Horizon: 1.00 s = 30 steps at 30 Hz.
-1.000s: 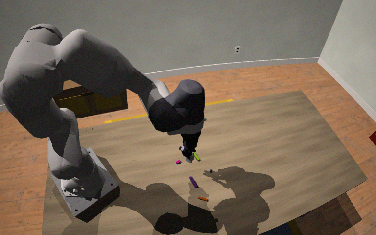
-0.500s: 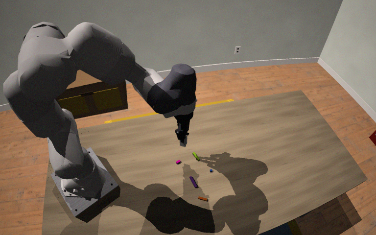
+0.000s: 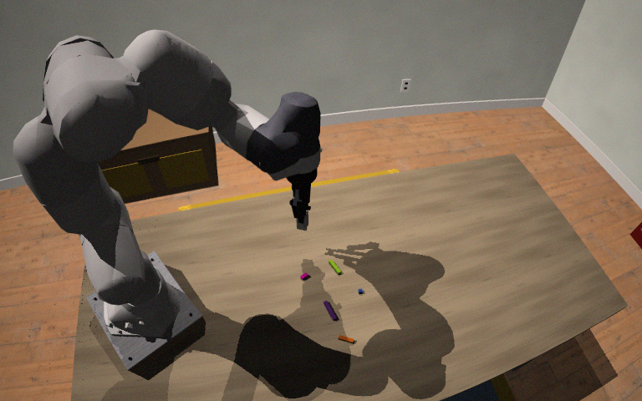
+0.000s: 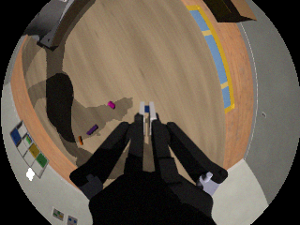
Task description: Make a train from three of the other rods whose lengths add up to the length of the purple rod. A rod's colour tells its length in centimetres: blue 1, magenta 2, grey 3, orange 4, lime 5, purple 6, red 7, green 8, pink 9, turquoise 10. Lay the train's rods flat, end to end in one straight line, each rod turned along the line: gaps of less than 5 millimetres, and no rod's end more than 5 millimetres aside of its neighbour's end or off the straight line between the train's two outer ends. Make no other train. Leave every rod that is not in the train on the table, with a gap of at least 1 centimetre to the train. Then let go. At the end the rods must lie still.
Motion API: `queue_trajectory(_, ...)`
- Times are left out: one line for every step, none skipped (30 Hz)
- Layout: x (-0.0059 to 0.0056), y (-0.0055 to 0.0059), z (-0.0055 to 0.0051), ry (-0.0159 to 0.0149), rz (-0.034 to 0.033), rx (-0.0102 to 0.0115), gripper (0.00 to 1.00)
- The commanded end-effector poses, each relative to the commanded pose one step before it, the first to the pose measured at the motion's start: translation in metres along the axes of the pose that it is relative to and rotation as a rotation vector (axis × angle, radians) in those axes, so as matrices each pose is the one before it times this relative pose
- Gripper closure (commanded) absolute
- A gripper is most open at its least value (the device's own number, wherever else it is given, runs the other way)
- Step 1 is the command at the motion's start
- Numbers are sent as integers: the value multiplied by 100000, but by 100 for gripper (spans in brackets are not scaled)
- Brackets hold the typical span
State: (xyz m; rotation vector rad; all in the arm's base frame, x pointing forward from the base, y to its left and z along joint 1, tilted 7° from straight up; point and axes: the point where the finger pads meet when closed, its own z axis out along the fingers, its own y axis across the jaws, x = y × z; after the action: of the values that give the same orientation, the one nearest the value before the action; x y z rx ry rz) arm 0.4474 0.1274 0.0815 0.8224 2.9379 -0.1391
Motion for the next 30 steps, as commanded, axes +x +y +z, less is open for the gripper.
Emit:
queue_trajectory(1,-29,54,151,1956,322,97)
queue_trajectory(0,0,2,0,-1,0,97)
queue_trajectory(0,0,13,1,-4,1,97)
queue_trajectory(0,1,33,4,-10,1,97)
queue_trajectory(-1,1,60,7,-18,2,97)
queue_trajectory(-1,2,93,11,-28,3,97)
queue_trajectory(0,3,131,16,-39,4,97)
queue_trajectory(1,4,171,20,-47,3,97)
queue_trajectory(-2,5,213,-2,1,2,97)
queue_trajectory(1,6,255,2,-1,-2,97)
queue_trajectory(-2,7,292,-2,1,2,97)
queue_trajectory(0,8,328,0,0,0,97)
queue_trajectory(0,0,0,0,0,0,97)
queue_trajectory(0,0,0,0,0,0,97)
queue_trajectory(0,8,361,2,-1,-2,97)
queue_trajectory(-2,9,388,-1,1,1,97)
queue_trajectory(-1,9,411,-1,0,0,97)
queue_trajectory(-1,10,429,0,0,0,97)
queue_trajectory(-1,10,442,0,0,0,97)
queue_trajectory(-1,10,450,0,0,0,97)
queue_trajectory(-1,10,452,0,0,0,97)
queue_trajectory(-1,10,450,0,0,0,97)
queue_trajectory(-1,10,442,1,0,0,97)
queue_trajectory(0,10,429,1,0,0,97)
queue_trajectory(-2,10,411,-1,1,0,97)
queue_trajectory(-1,9,389,-1,0,0,97)
queue_trajectory(-1,8,363,0,0,0,97)
queue_trajectory(0,7,333,1,-1,0,97)
queue_trajectory(-2,7,300,-1,1,0,97)
queue_trajectory(0,0,0,0,0,0,97)
